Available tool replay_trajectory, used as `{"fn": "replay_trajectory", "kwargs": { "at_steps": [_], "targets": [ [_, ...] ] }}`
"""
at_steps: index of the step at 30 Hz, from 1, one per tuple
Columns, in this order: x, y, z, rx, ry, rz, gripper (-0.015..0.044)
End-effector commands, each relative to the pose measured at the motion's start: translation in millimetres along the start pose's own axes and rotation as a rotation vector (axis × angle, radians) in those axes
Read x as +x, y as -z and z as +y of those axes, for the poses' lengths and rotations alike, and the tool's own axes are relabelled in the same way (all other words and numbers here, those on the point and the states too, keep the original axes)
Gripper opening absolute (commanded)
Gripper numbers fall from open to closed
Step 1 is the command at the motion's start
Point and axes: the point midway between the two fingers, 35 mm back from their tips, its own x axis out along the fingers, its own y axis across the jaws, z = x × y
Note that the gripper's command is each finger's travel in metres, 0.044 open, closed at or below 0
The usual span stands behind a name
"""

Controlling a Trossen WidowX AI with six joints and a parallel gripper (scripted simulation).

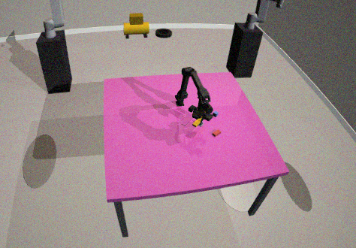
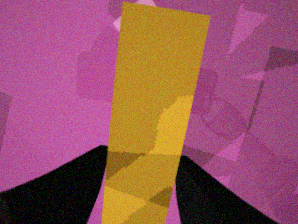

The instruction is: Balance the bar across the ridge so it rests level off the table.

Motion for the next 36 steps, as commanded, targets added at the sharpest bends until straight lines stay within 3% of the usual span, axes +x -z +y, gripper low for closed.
{"fn": "replay_trajectory", "kwargs": {
  "at_steps": [1, 10, 20, 24, 31, 36],
  "targets": [
    [0, 0, 0, 0.0, 0.0, 0.0, 0.0185],
    [0, 0, 0, 0.0, 0.0, 0.0, 0.0185],
    [0, 0, 0, 0.0, 0.0, 0.0, 0.044],
    [-8, -1, 1, 0.0, 0.0, 0.0, 0.044],
    [-92, -1, 2, 0.0, 0.0, 0.0, 0.044],
    [-100, 0, 0, 0.0, 0.0, 0.0, 0.044]
  ]
}}
